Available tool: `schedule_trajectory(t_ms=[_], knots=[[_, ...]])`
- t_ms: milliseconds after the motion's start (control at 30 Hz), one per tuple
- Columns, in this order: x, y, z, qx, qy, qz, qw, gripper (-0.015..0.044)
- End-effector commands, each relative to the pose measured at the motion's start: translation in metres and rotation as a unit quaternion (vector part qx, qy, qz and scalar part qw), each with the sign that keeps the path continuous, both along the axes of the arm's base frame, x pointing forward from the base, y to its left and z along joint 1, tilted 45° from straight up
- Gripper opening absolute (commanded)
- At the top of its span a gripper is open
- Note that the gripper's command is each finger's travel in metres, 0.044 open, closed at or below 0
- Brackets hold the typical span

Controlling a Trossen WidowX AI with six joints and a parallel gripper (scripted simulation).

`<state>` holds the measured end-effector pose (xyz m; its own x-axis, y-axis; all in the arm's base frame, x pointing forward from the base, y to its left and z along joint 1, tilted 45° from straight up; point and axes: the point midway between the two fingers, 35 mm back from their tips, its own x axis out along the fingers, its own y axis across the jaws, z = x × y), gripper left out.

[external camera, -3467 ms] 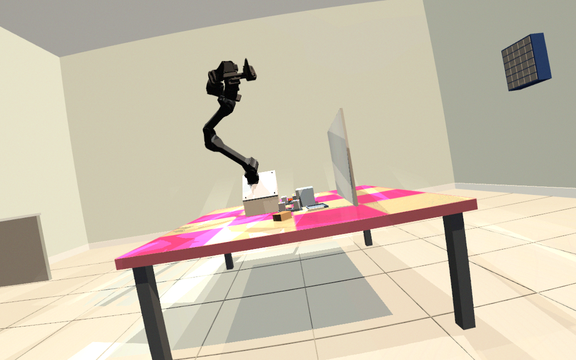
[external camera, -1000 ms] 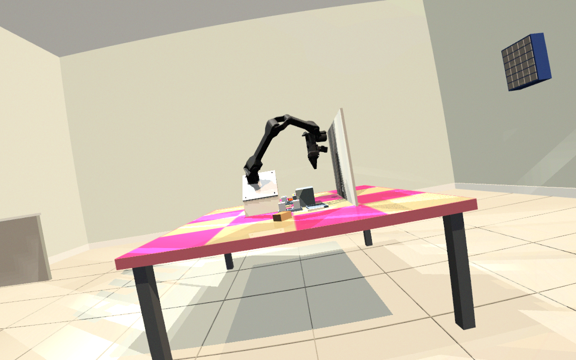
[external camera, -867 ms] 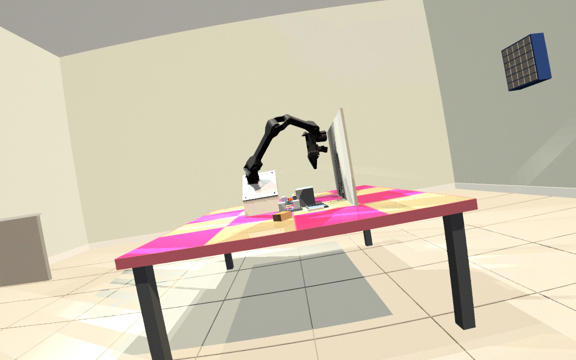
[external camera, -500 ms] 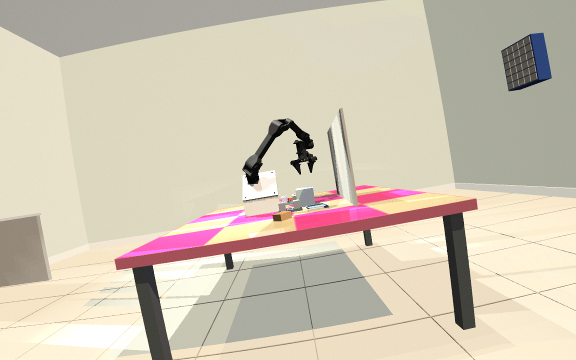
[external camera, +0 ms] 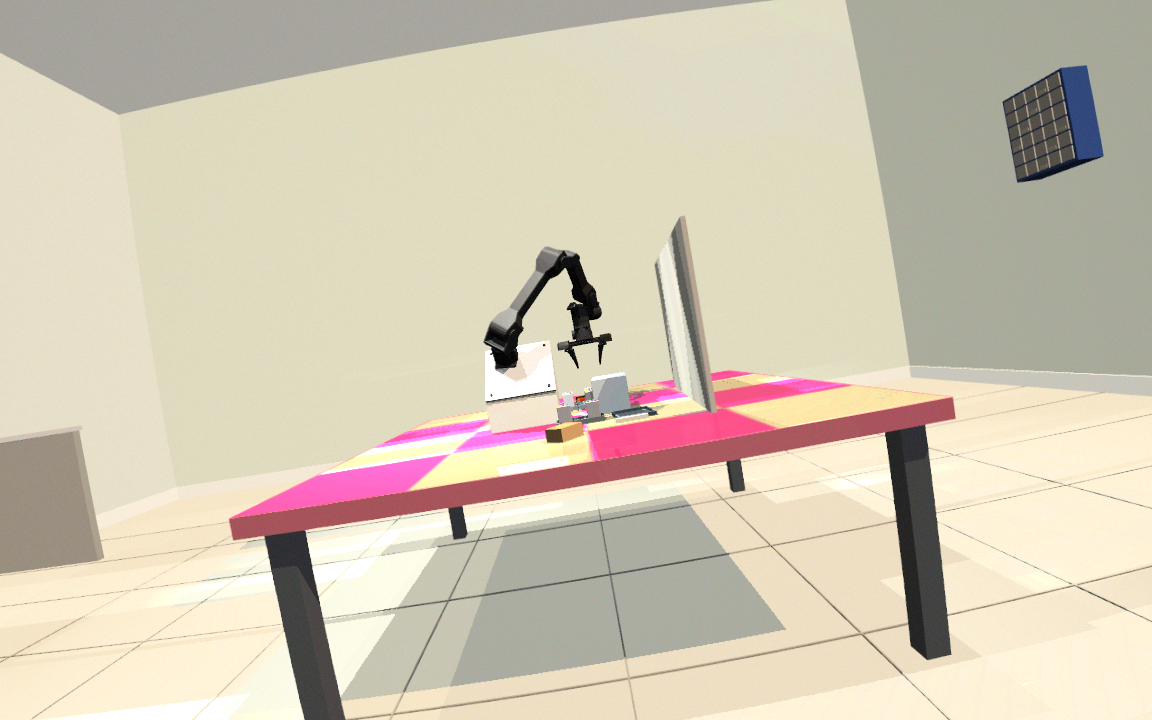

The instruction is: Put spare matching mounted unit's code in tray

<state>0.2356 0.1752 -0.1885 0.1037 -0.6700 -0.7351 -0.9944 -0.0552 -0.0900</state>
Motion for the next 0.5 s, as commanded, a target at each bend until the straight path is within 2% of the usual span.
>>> schedule_trajectory(t_ms=[0,467], knots=[[-0.0060,-0.0256,-0.0161,-0.014,0.011,0.000,1.000,0.0300],[-0.0048,-0.0316,-0.0225,-0.014,0.011,0.000,1.000,0.0300]])
